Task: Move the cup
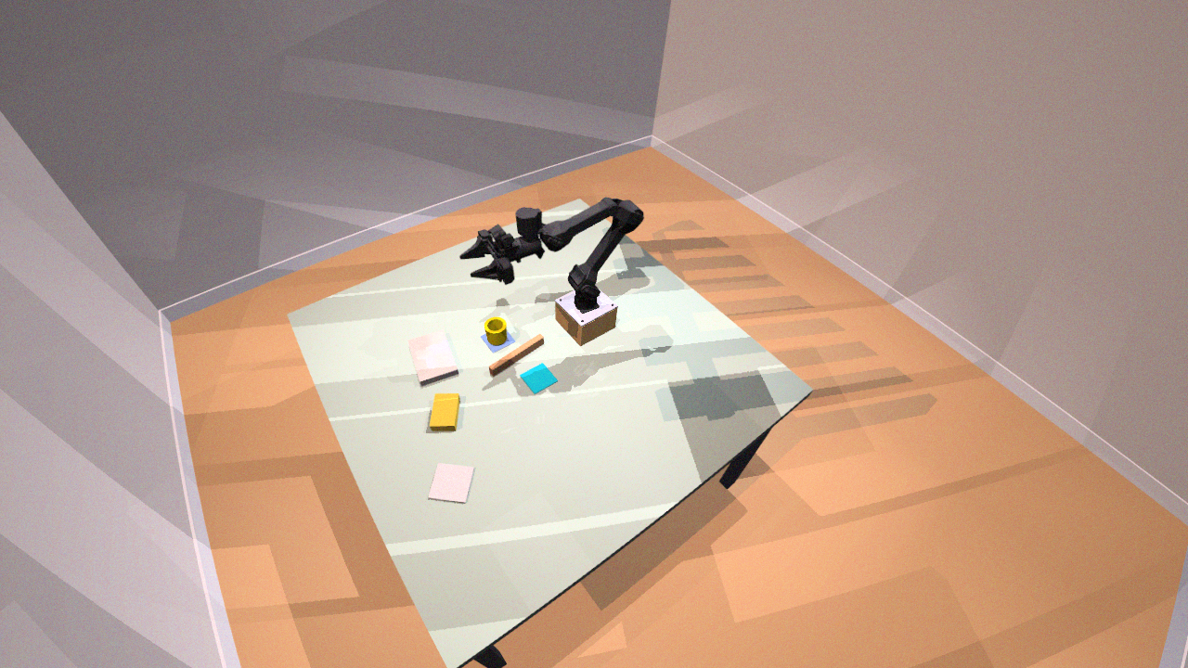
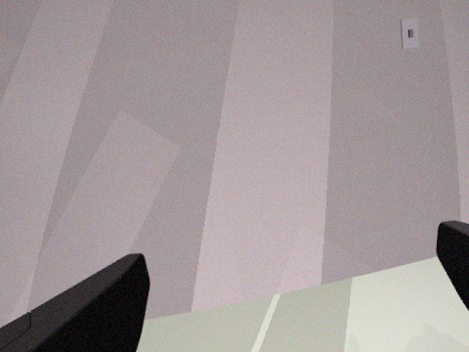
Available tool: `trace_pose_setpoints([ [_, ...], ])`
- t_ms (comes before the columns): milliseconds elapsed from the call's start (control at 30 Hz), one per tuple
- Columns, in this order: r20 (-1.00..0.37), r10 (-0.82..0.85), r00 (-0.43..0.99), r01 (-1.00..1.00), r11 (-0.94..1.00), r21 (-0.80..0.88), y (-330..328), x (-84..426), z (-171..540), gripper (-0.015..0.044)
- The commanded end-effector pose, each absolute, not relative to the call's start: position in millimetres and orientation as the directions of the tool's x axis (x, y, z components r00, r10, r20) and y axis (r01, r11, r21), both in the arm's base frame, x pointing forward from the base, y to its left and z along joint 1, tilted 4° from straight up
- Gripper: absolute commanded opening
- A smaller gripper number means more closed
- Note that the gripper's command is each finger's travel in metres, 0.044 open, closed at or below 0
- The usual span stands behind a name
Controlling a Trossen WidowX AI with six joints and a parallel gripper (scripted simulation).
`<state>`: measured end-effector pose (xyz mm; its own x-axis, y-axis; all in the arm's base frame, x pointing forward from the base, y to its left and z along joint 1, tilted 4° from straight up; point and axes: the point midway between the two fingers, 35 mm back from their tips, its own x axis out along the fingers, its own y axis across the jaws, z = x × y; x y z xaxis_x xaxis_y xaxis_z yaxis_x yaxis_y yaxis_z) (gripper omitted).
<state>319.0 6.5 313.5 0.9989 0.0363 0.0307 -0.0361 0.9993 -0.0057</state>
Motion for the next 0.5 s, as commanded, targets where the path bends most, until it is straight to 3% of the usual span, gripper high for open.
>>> trace_pose_setpoints([
  [0, 0.014, 0.033, 0.999, -0.033, 0.999, -0.021, 5.7, 320.6, 310.1, 0.0374],
  [100, -0.217, -0.011, 0.976, -0.039, 0.973, -0.227, -7.6, 337.7, 260.6, 0.0295],
  [233, -0.578, -0.072, 0.813, -0.257, 0.847, -0.466, -30.6, 340.9, 177.9, 0.019],
  [333, -0.776, -0.091, 0.624, -0.496, 0.721, -0.484, -44.1, 326.4, 127.5, 0.0167],
  [467, -0.941, -0.083, 0.328, -0.783, 0.533, -0.32, -56.1, 294.4, 77.3, 0.0167],
])
